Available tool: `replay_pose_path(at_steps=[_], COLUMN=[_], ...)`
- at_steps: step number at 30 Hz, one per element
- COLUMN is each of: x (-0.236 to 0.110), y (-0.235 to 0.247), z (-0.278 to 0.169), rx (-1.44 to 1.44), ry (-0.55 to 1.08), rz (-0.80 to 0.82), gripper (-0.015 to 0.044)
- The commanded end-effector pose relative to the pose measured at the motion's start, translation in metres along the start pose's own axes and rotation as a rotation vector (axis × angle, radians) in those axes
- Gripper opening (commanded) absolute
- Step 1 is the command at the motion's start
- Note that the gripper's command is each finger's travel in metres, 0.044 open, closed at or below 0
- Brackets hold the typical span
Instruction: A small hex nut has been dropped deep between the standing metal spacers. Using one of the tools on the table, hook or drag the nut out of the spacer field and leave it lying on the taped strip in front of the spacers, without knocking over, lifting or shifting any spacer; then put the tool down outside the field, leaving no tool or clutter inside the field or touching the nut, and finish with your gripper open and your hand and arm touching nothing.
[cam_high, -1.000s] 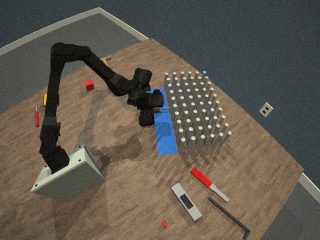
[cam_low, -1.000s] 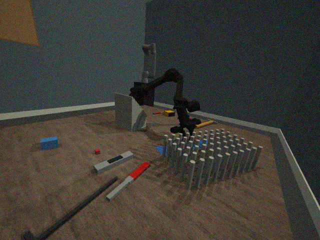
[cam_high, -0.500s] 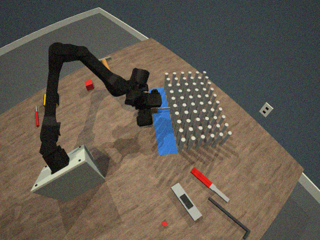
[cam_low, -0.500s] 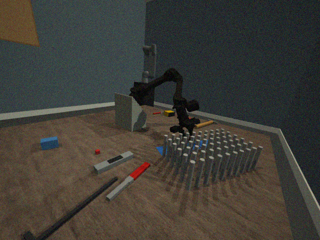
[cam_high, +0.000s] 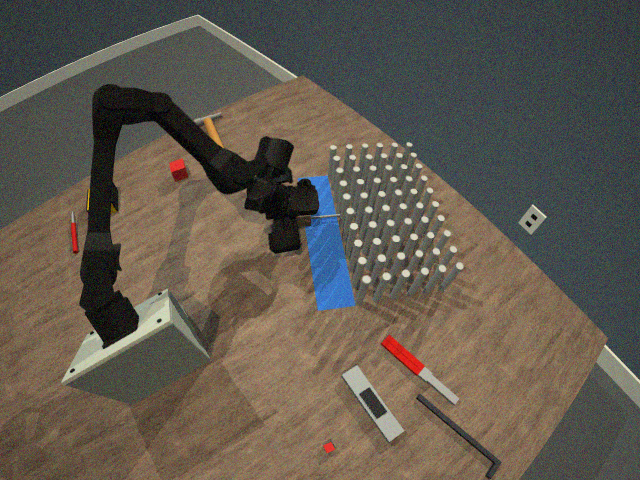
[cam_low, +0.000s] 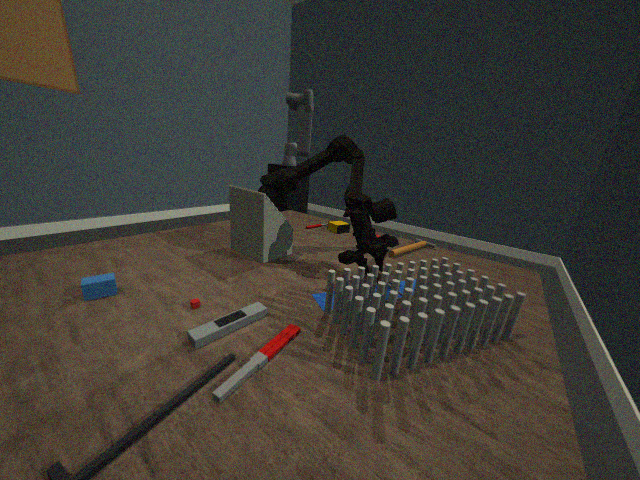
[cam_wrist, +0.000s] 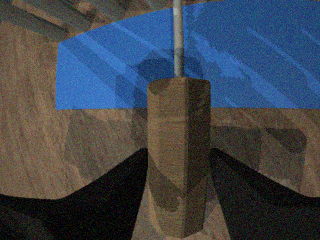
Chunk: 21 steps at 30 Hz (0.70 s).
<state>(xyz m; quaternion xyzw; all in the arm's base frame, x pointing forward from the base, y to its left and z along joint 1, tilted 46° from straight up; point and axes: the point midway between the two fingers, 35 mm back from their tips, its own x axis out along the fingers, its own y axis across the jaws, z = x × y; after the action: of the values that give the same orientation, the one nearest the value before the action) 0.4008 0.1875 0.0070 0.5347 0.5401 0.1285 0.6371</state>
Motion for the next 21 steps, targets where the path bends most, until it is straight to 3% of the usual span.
replay_pose_path(at_steps=[1,21], x=[-0.002,-0.005], y=[0.001,0.001], z=[-0.004,-0.017], rx=[0.002,0.003], ry=[0.001,0.003], rz=[0.002,0.002], gripper=[0.0000,0.0000])
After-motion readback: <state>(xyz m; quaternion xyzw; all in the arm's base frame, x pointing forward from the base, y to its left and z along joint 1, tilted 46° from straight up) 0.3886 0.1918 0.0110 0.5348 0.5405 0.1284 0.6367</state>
